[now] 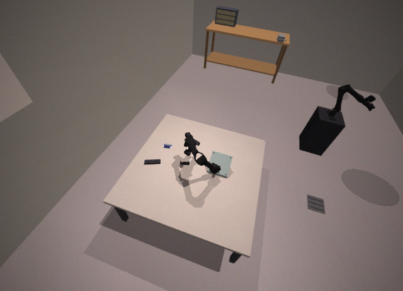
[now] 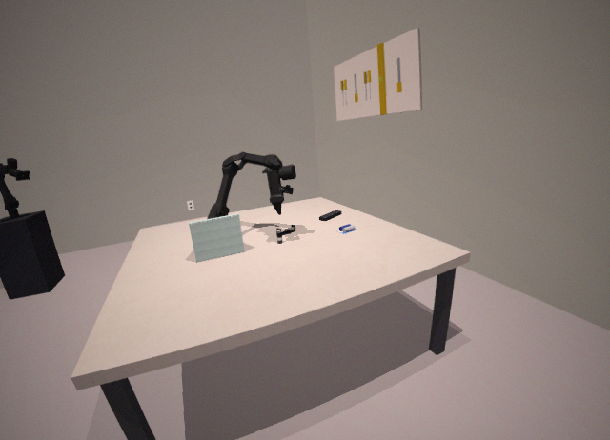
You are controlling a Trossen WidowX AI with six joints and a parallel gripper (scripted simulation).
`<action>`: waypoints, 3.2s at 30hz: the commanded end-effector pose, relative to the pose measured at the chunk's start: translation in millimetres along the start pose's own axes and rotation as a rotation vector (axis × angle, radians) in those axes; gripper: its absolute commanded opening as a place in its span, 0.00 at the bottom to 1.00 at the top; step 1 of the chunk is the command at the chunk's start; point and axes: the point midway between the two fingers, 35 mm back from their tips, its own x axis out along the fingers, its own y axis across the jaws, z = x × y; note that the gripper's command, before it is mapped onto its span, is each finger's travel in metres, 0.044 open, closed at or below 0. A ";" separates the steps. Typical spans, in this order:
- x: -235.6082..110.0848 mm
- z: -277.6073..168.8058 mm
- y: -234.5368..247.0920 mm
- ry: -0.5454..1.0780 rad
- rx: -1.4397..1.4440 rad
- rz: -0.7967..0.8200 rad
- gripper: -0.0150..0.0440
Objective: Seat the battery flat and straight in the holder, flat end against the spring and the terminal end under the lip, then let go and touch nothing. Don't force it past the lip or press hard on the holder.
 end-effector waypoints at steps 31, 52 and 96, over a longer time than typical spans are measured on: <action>83.5 -12.3 -16.5 0.069 0.078 0.106 0.25; 86.9 -15.4 -50.8 0.068 0.078 0.104 0.25; 58.3 -15.6 -82.4 0.001 -1.037 0.128 0.66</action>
